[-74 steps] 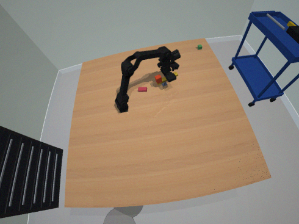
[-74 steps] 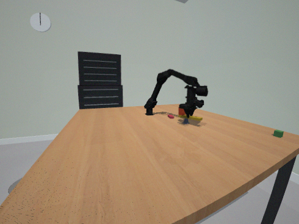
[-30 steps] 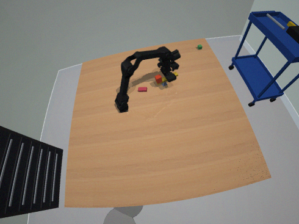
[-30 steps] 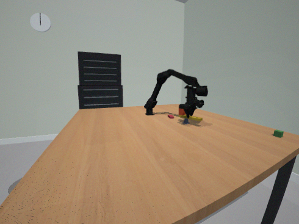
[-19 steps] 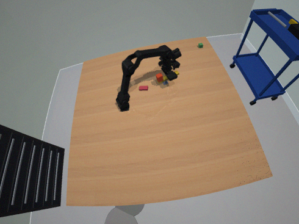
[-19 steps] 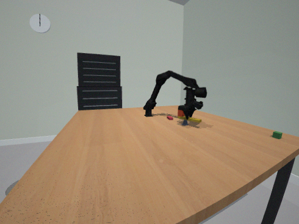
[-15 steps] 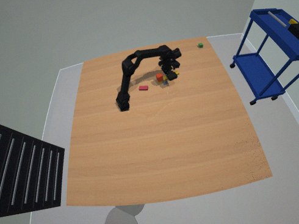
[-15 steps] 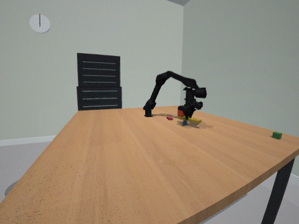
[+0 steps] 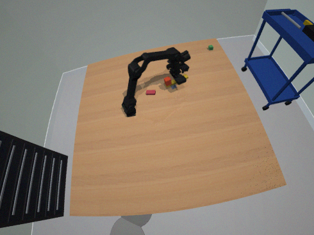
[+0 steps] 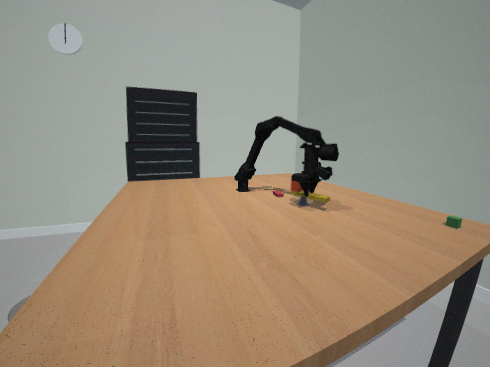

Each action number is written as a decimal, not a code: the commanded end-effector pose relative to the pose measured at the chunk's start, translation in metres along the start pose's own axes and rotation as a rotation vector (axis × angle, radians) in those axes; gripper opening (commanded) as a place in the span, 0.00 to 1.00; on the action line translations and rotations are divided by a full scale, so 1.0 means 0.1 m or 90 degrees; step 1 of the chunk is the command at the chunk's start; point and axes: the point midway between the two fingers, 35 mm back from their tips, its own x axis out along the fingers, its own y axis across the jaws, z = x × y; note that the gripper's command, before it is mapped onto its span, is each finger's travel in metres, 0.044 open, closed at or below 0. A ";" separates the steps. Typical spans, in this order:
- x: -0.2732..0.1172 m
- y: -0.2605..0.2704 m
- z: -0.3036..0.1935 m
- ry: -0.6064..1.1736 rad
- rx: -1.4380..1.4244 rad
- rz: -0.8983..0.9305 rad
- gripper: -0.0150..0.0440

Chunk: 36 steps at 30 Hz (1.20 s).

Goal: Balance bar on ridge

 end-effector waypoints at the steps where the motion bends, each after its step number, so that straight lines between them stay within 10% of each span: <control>1: 0.04 0.00 0.00 0.002 0.000 -0.001 0.25; 36: 0.01 0.00 0.00 0.002 0.000 -0.001 0.25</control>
